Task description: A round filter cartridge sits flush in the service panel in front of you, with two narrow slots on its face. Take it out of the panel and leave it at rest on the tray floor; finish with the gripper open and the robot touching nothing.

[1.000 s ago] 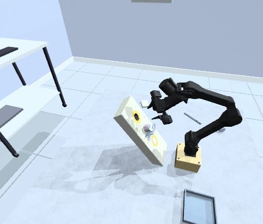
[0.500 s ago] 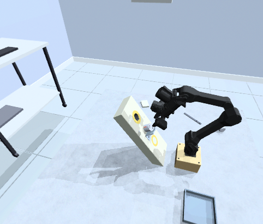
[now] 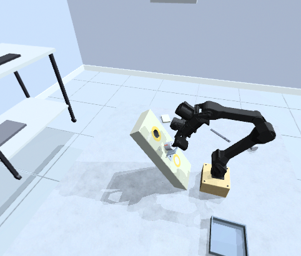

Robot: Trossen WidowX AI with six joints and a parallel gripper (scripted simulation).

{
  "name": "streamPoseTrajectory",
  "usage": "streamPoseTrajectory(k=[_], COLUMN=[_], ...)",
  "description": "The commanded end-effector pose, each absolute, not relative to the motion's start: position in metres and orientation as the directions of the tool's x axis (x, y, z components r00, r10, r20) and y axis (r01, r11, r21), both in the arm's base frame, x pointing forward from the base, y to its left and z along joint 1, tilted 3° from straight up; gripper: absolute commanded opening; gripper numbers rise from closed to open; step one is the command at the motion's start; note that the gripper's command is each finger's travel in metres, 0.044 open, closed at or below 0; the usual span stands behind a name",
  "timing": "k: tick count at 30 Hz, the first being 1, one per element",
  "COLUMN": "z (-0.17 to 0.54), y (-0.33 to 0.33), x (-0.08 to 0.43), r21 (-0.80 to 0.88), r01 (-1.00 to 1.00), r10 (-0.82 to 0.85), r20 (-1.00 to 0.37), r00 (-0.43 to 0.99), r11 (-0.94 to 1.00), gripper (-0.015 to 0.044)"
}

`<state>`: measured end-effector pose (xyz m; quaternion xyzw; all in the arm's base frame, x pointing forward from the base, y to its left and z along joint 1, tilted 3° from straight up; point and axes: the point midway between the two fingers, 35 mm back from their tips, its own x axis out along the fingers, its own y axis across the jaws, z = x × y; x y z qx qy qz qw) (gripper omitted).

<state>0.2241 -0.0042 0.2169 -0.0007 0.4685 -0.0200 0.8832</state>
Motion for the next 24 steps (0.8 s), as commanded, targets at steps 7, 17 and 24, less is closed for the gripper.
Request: streamPoseTrajectory(k=[7,17,24], z=[0.199,0.186,0.19], y=[-0.004,-0.005,-0.005], x=[0.232,0.24,0.24], r21=[-0.015,-0.015,-0.017], r01=[0.037,0.037,0.04], r10=[-0.033,-0.033,-0.036], r20=[-0.835,-0.834,-0.83], r00=[0.55,0.55,0.557], r11=[0.999,0.999,0.999], gripper=[0.0305,0.0305,0.0298])
